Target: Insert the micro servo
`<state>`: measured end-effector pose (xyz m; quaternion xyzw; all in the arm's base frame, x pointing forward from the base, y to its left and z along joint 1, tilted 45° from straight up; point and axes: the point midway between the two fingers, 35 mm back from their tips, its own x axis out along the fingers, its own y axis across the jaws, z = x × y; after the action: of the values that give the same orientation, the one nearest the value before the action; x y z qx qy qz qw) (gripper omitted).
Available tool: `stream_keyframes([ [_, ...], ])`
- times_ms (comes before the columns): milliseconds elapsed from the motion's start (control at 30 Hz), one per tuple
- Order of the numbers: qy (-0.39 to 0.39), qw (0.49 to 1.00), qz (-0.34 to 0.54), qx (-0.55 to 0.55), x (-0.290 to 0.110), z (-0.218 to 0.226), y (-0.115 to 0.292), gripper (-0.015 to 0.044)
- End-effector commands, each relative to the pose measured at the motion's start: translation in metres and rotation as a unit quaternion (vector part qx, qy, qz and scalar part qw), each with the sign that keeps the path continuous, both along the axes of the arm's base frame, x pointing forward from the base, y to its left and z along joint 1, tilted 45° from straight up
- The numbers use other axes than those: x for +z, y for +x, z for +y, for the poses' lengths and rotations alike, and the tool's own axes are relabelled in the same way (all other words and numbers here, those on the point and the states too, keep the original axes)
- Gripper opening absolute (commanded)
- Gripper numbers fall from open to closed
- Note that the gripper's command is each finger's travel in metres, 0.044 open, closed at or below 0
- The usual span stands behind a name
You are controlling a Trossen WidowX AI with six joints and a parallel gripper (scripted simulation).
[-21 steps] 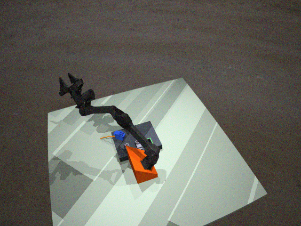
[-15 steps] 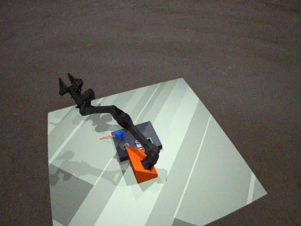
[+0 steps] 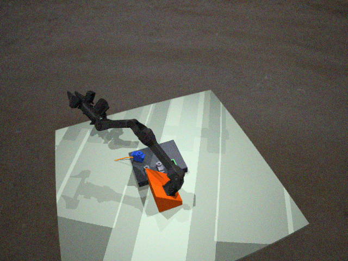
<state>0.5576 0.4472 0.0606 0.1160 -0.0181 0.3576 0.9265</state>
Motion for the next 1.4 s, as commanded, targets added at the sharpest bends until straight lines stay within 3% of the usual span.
stream_keyframes([
  [0, 0.015, 0.997, 0.069, -0.013, -0.014, -0.007, 0.005, 0.044],
  [633, 0.1, 0.923, 0.352, -0.123, -0.071, -0.05, 0.01, 0.044],
  [1367, 0.209, 0.727, 0.558, -0.341, -0.125, -0.129, -0.026, 0.044],
])
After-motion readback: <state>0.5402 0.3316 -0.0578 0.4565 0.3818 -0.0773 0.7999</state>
